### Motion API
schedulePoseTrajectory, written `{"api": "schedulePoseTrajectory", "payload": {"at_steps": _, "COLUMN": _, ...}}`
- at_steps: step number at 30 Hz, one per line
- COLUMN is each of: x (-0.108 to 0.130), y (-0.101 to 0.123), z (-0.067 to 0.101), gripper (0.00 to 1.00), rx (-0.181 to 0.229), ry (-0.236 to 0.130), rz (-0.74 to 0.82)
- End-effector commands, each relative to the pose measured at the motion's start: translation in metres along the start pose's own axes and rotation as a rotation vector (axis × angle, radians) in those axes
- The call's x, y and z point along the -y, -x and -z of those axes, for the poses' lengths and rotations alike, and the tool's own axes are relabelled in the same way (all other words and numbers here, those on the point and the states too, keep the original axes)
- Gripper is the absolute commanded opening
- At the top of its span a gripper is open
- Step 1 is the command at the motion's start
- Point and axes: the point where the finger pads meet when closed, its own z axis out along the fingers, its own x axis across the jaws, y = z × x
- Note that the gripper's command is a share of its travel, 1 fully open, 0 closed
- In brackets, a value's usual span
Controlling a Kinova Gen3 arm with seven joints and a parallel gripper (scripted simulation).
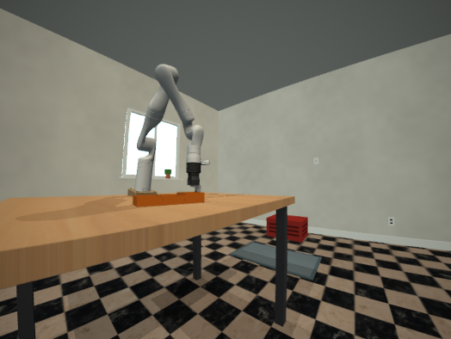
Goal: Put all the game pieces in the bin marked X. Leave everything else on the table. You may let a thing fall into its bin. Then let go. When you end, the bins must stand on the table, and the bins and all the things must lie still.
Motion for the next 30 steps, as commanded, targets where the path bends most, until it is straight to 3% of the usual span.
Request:
{"api": "schedulePoseTrajectory", "payload": {"at_steps": 1, "x": 0.0, "y": 0.0, "z": 0.0, "gripper": 0.34, "rx": 0.0, "ry": -0.001, "rz": 0.002}}
{"api": "schedulePoseTrajectory", "payload": {"at_steps": 21, "x": 0.0, "y": 0.0, "z": 0.0, "gripper": 0.34, "rx": 0.0, "ry": -0.001, "rz": 0.002}}
{"api": "schedulePoseTrajectory", "payload": {"at_steps": 30, "x": 0.0, "y": -0.001, "z": 0.031, "gripper": 0.34, "rx": -0.002, "ry": 0.001, "rz": 0.003}}
